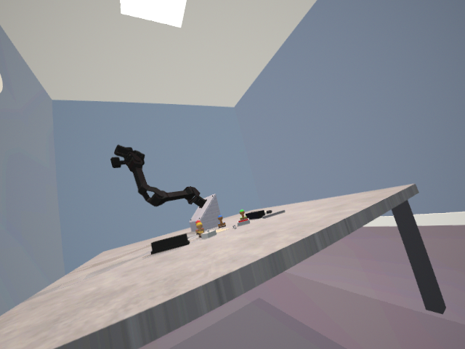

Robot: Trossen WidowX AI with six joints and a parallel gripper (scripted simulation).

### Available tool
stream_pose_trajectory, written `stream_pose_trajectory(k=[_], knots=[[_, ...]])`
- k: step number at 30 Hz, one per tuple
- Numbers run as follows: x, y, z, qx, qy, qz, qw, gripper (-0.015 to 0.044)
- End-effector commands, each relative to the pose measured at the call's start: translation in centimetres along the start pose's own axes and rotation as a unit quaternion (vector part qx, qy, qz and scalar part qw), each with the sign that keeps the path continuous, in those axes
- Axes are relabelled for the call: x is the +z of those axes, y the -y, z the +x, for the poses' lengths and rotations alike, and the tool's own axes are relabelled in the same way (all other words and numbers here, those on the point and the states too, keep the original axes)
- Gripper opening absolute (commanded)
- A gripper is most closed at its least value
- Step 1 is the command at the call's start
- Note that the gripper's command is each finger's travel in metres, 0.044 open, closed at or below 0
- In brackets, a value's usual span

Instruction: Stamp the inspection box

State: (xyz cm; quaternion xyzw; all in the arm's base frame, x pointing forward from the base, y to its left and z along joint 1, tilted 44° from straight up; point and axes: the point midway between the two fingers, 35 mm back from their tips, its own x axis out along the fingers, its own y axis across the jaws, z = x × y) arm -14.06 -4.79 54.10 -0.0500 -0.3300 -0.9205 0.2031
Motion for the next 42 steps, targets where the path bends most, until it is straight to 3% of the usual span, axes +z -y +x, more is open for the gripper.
stream_pose_trajectory(k=[1,7,17,30,33,42], knots=[[0.1,0.2,0.1,-0.003,0.002,0.002,1.0,0.0374],[4.3,8.5,0.8,-0.114,0.075,0.055,0.989,0.022],[9.7,23.8,-4.3,-0.316,0.204,0.144,0.916,0.022],[10.8,37.8,-19.2,-0.537,0.323,0.211,0.75,0.022],[9.3,39.1,-21.9,-0.548,0.352,0.261,0.712,0.022],[3.6,44.4,-35.2,-0.67,0.399,0.334,0.529,0.022]])
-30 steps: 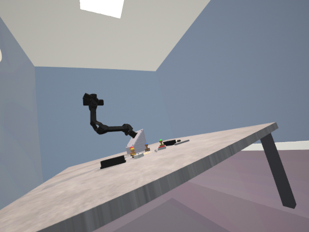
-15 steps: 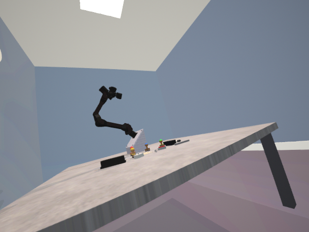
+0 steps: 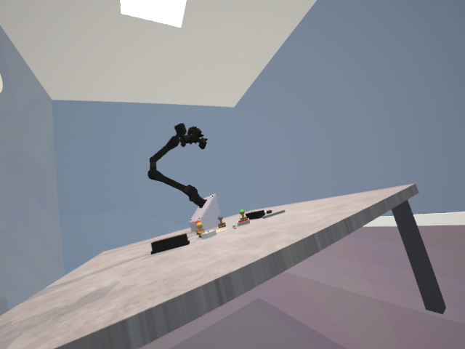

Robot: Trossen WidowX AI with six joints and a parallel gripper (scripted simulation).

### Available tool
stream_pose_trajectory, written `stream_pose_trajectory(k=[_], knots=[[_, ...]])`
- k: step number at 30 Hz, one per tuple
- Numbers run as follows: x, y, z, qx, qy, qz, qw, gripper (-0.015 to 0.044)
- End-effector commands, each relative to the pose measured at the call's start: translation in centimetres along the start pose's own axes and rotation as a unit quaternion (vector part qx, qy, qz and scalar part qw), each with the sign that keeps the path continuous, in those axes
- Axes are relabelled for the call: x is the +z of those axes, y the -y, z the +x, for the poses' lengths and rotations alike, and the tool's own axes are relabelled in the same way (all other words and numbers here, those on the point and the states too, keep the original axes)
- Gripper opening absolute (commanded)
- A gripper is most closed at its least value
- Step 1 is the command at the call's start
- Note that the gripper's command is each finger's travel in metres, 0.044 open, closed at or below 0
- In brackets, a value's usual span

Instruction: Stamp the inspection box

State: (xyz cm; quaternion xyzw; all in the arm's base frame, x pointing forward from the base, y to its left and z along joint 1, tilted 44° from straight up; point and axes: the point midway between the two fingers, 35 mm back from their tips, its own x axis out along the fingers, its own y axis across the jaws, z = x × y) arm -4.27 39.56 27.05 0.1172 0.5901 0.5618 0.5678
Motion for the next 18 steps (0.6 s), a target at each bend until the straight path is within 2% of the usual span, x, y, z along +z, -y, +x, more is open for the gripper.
stream_pose_trajectory(k=[1,9,18], knots=[[3.4,6.6,2.0,-0.102,0.039,0.04,0.993,0.022],[7.6,19.8,2.4,-0.29,0.088,0.107,0.947,0.022],[8.2,34.6,-1.4,-0.492,0.092,0.175,0.847,0.022]])
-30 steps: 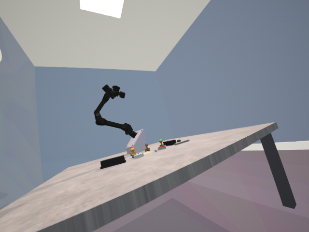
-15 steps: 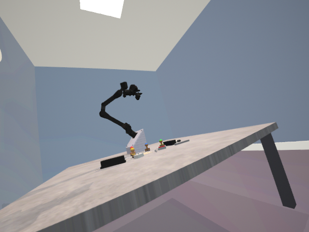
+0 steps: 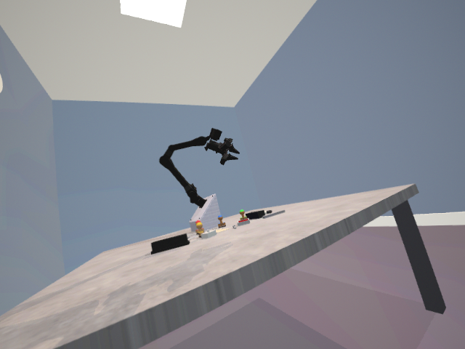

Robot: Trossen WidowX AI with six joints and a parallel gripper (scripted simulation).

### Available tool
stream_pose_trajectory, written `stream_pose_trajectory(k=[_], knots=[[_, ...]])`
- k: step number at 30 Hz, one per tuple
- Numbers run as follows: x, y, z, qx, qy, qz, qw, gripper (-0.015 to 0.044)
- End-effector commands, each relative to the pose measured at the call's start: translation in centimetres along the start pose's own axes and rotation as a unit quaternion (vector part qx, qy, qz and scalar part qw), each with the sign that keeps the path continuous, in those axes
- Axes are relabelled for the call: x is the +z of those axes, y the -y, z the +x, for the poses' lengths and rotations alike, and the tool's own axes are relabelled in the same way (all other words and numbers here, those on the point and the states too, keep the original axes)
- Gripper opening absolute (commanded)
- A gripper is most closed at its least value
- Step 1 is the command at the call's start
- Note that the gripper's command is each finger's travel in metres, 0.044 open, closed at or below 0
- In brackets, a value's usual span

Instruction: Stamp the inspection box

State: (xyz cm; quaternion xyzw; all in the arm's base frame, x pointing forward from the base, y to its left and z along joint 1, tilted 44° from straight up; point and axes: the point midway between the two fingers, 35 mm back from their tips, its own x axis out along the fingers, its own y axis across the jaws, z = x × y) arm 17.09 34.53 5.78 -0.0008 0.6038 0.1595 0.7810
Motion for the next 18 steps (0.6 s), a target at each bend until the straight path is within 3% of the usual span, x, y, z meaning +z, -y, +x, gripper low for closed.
stream_pose_trajectory(k=[1,7,14,18], knots=[[1.5,6.3,3.7,-0.113,-0.001,0.021,0.993,0.022],[1.9,16.0,7.3,-0.274,-0.027,0.04,0.961,0.022],[-0.1,26.9,9.1,-0.441,-0.095,0.035,0.892,0.022],[-0.7,28.9,9.2,-0.469,-0.112,0.031,0.876,0.022]])
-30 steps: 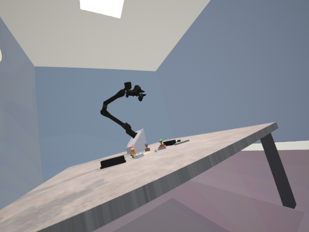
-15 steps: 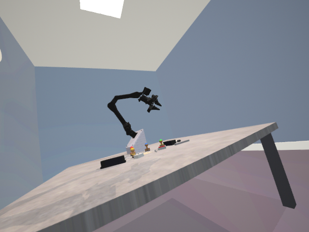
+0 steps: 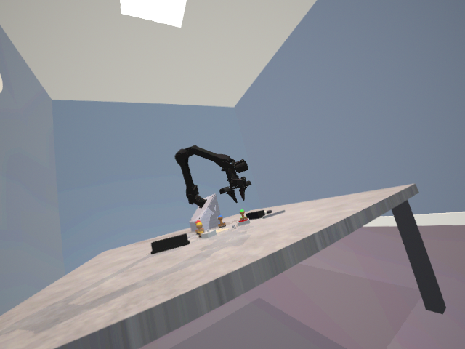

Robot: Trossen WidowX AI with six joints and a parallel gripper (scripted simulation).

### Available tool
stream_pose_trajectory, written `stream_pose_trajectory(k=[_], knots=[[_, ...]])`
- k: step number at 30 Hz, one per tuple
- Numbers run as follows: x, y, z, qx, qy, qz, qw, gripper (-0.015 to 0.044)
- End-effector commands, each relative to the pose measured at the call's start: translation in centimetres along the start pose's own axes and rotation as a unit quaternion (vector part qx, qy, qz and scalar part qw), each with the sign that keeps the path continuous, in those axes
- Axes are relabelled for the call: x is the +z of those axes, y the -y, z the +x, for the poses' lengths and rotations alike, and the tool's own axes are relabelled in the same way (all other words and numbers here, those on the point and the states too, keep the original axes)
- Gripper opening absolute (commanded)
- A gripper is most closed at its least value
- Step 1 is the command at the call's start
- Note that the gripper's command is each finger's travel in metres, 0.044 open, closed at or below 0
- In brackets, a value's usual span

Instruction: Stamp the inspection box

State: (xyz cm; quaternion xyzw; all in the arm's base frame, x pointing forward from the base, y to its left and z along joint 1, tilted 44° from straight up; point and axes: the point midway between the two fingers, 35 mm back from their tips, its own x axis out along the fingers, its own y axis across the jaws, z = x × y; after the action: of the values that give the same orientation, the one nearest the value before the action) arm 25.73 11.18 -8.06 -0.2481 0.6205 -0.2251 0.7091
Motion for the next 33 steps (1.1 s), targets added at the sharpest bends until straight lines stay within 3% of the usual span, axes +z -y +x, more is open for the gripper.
stream_pose_trajectory(k=[1,33], knots=[[-0.3,1.2,1.6,-0.037,-0.01,-0.013,0.999,0.022],[0.0,0.8,5.9,-0.036,-0.01,-0.013,0.999,0.022]])
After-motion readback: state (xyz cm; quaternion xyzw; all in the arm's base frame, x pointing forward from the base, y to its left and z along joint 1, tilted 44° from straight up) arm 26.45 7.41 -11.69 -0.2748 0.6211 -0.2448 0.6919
